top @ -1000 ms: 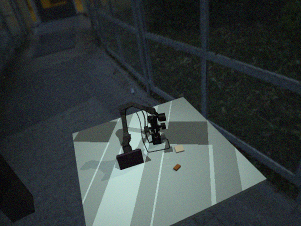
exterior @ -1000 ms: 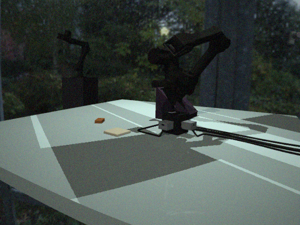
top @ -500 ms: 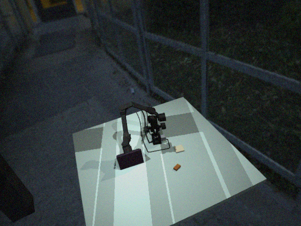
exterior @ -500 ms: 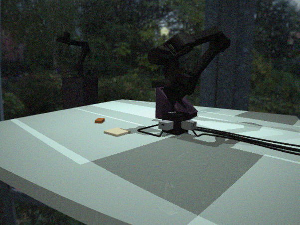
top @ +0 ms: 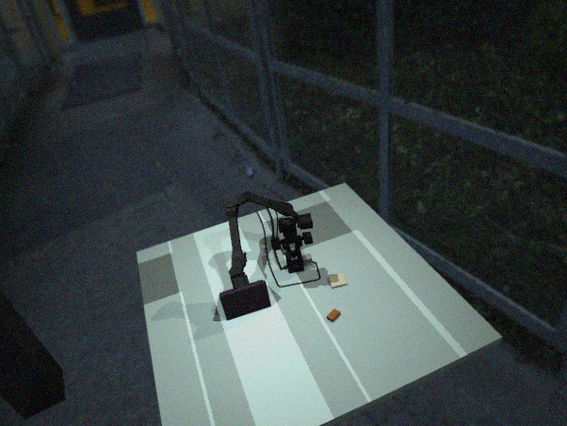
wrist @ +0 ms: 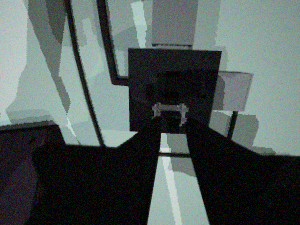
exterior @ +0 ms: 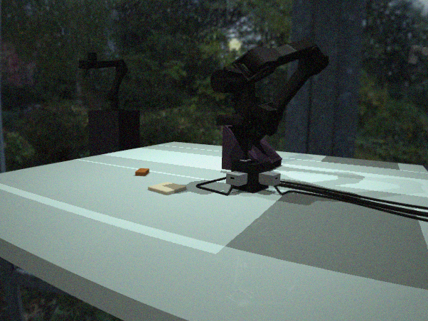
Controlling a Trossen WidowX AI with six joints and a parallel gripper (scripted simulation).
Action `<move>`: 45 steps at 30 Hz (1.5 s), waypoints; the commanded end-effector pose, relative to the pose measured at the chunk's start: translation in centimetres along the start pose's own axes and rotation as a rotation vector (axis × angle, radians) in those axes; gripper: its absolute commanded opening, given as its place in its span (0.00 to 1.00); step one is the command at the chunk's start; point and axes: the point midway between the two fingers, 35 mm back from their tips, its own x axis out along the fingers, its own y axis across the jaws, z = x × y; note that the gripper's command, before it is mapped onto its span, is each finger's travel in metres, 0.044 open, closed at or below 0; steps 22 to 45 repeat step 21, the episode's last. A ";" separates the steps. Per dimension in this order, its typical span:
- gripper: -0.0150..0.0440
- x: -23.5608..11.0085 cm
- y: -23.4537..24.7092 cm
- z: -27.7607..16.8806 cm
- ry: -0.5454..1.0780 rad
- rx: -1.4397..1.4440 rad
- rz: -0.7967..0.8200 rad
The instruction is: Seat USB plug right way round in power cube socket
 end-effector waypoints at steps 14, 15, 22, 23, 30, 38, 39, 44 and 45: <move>0.42 -0.4 0.0 0.0 0.000 0.000 0.000; 0.42 -0.5 0.0 0.0 0.000 0.000 0.000; 0.42 -1.1 0.0 0.1 0.000 0.000 0.000; 0.42 -1.1 0.0 0.1 0.000 0.000 0.000; 0.42 -1.1 0.0 0.1 0.000 0.000 0.000; 0.42 -1.1 0.0 0.1 0.000 0.000 0.000; 0.42 -1.1 0.0 0.1 0.000 0.000 0.000; 0.42 -1.1 0.0 0.1 0.000 0.000 0.000; 0.42 -1.1 0.0 0.1 0.000 0.000 0.000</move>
